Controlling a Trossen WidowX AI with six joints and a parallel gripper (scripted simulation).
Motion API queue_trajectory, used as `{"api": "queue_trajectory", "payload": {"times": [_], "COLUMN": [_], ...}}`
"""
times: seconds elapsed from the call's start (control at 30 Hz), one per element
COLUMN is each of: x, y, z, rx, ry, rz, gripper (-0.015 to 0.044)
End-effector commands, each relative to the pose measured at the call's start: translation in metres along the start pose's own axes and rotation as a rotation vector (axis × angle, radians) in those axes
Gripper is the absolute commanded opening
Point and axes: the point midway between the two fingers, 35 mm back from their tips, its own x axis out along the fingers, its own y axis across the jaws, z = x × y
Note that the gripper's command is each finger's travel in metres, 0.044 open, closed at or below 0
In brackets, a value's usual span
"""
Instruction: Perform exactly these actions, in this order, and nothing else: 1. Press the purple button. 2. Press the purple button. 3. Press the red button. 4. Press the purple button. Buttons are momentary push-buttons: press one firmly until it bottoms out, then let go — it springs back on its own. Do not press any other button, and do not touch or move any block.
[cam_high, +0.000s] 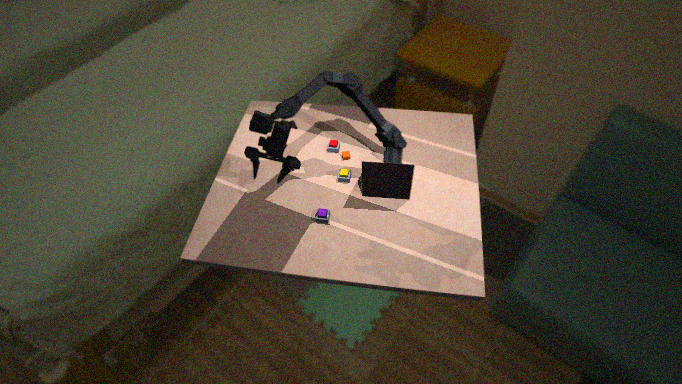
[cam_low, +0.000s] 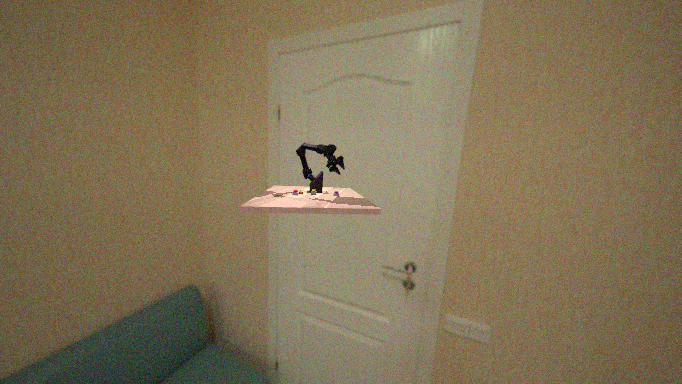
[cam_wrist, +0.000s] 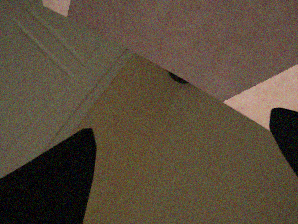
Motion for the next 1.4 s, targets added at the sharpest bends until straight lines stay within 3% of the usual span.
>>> {"api": "queue_trajectory", "payload": {"times": [0.0, 0.23, 0.5, 0.7, 0.97, 1.37], "x": [0.021, 0.023, 0.021, 0.065, 0.067, 0.069], "y": [-0.065, -0.174, -0.179, -0.21, -0.212, -0.213], "z": [-0.031, -0.054, -0.054, -0.028, -0.027, -0.026], "rx": [-0.337, -1.009, -1.052, -1.051, -1.051, -1.051], "ry": [-0.052, -0.093, -0.093, -0.095, -0.096, -0.096], "rz": [-0.251, -0.736, -0.768, -0.77, -0.77, -0.77], "gripper": [0.04, 0.04, 0.04, 0.0242, 0.0032, 0.002]}}
